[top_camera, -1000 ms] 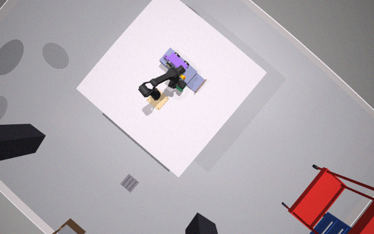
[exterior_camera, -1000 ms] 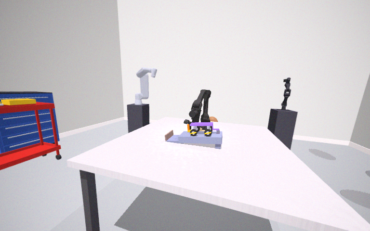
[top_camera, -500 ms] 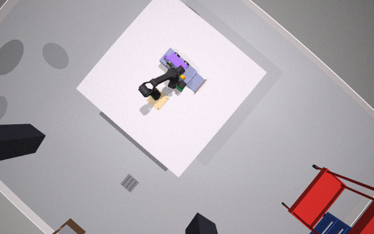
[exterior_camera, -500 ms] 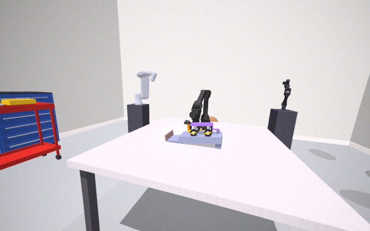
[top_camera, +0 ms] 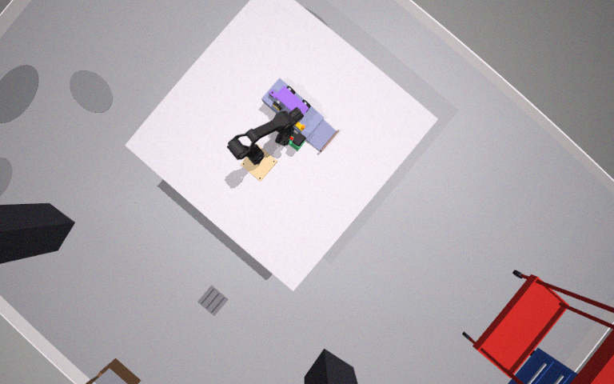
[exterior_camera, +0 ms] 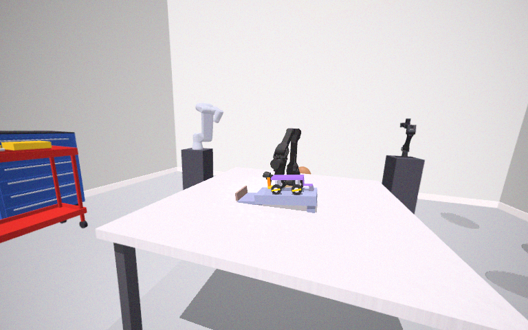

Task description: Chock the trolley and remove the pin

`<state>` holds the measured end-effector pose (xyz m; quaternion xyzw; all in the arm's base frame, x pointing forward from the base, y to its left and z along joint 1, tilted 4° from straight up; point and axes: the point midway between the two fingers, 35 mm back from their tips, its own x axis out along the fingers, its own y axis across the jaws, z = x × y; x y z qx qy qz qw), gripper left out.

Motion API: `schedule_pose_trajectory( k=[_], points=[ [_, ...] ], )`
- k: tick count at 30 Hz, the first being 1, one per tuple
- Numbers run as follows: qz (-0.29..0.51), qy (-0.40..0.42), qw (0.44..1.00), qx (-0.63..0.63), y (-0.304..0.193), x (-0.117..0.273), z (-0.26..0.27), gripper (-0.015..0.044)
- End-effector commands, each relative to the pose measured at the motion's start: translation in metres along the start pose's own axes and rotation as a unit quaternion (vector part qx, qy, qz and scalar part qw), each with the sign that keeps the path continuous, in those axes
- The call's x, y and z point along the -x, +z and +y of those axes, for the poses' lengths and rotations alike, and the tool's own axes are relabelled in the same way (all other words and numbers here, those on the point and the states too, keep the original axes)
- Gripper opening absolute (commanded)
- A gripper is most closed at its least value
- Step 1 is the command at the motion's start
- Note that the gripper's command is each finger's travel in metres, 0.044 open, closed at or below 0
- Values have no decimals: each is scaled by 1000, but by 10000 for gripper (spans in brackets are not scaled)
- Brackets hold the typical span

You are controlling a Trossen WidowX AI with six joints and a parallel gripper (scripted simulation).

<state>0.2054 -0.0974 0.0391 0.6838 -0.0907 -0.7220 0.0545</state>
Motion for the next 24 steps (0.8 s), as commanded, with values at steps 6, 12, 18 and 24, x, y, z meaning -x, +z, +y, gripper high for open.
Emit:
schedule_pose_trajectory(
  k=[6, 12, 18, 24],
  points=[
    [-1, 3, 1000, -2, 4, 25, 3, 340],
    [-1, 3, 1000, -2, 5, 39, 5, 440],
    [-1, 3, 1000, -2, 6, 56, 7, 440],
    [-1, 3, 1000, -2, 5, 72, 11, 440]
  ],
)
